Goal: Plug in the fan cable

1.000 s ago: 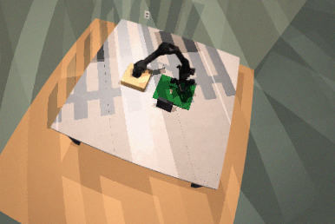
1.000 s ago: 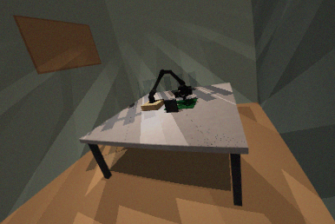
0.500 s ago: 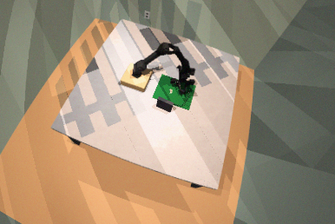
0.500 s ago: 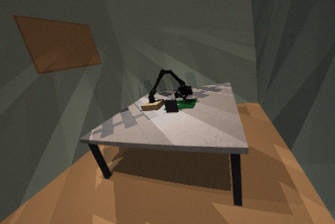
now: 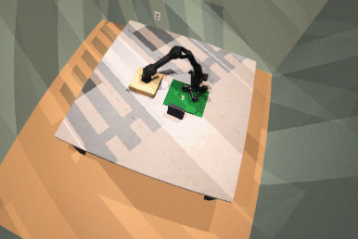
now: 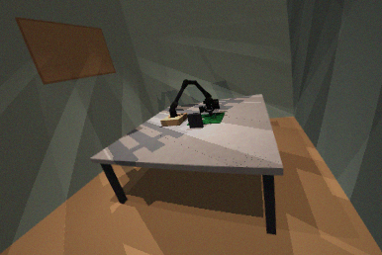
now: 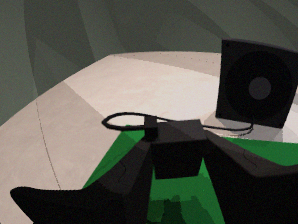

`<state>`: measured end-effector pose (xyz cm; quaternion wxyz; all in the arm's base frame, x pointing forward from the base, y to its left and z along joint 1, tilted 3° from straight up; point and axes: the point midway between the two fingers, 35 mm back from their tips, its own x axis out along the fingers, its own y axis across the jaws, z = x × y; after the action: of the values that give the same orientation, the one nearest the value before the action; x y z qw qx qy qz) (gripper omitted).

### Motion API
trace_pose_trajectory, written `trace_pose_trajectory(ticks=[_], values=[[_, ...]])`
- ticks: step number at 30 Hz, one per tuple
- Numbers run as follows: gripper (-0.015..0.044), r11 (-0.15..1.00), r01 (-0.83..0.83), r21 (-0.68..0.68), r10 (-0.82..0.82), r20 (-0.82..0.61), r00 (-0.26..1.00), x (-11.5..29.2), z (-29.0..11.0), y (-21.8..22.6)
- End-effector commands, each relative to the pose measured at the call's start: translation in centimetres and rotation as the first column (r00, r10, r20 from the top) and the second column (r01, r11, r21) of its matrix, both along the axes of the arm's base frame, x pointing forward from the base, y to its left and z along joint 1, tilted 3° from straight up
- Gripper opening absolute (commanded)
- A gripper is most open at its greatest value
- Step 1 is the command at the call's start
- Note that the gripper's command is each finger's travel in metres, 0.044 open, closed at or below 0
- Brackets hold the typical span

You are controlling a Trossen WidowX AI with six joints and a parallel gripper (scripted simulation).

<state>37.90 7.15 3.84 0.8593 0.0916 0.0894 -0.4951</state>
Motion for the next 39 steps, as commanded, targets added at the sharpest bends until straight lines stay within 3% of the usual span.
trace_pose_trajectory(ticks=[1, 39], values=[[0.0000, 1.000, -0.001, -0.003, 0.001, -0.004, 1.000, 0.0, -0.5, 0.0], [0.0000, 1.000, -0.001, -0.003, 0.001, -0.005, 1.000, 0.0, -3.3, 0.2]])
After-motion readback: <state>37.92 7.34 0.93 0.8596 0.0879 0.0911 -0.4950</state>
